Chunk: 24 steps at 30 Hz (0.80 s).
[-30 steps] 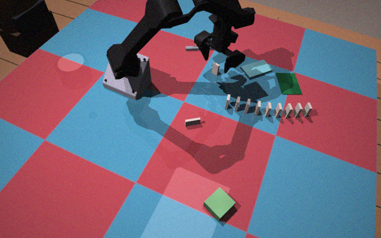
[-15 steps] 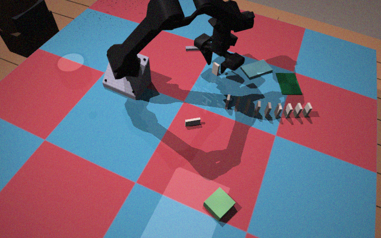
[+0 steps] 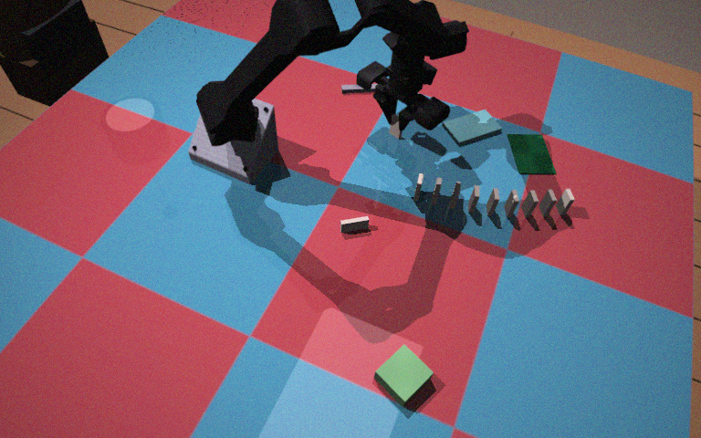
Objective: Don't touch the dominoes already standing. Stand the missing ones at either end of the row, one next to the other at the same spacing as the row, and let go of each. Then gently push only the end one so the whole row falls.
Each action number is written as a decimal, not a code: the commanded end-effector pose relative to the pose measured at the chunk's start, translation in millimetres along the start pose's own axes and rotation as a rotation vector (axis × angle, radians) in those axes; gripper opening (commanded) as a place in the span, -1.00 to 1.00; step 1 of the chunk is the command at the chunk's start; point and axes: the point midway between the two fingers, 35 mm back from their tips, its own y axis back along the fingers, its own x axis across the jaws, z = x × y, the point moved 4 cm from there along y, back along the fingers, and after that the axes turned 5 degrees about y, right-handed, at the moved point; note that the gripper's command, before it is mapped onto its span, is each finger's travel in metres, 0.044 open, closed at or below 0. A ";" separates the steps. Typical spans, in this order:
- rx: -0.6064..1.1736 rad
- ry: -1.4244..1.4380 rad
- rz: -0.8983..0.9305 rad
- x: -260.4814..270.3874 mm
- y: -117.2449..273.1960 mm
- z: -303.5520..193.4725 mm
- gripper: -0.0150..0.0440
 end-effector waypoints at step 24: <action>-0.005 -0.751 -0.004 -71.1 138.9 -84.2 -0.13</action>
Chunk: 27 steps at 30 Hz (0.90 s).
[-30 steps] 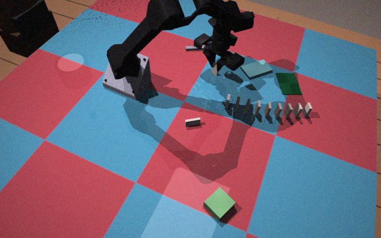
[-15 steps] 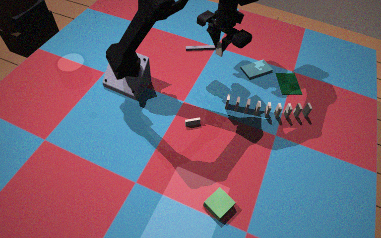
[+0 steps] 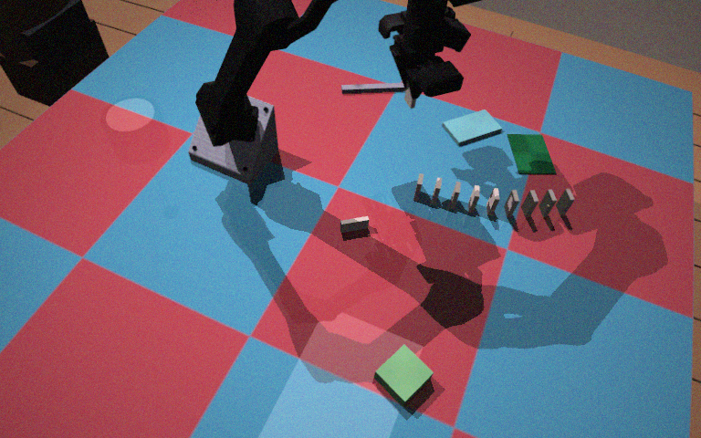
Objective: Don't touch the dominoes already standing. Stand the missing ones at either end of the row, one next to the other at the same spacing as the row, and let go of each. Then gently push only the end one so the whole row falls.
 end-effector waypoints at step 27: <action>0.005 -0.608 -0.013 -81.3 -86.3 -43.5 -0.13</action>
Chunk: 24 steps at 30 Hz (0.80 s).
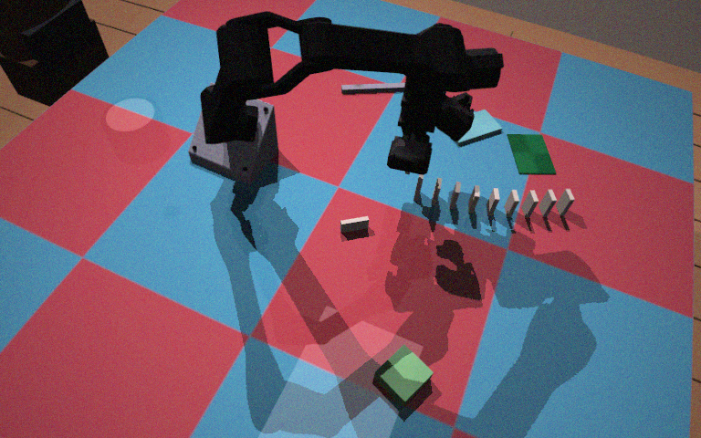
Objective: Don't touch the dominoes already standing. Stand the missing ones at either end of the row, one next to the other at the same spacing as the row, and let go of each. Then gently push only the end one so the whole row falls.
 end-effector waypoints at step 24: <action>0.007 0.007 -0.015 -2.5 -61.3 -10.0 0.05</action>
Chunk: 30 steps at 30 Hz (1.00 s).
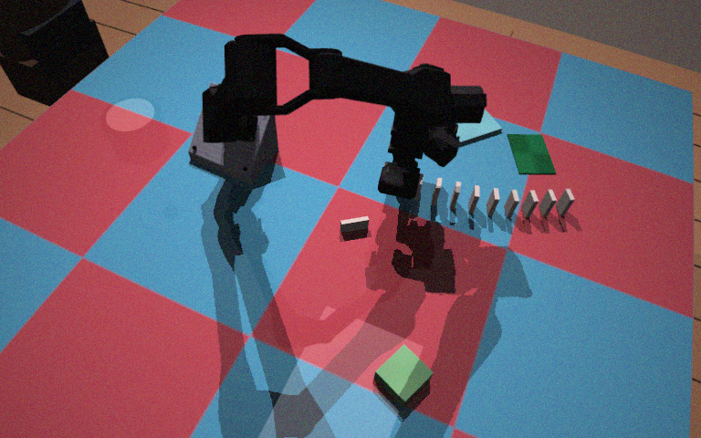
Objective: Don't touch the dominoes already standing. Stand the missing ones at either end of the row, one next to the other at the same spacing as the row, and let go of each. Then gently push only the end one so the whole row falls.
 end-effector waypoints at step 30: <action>0.000 0.037 0.006 -6.3 126.6 -2.2 1.00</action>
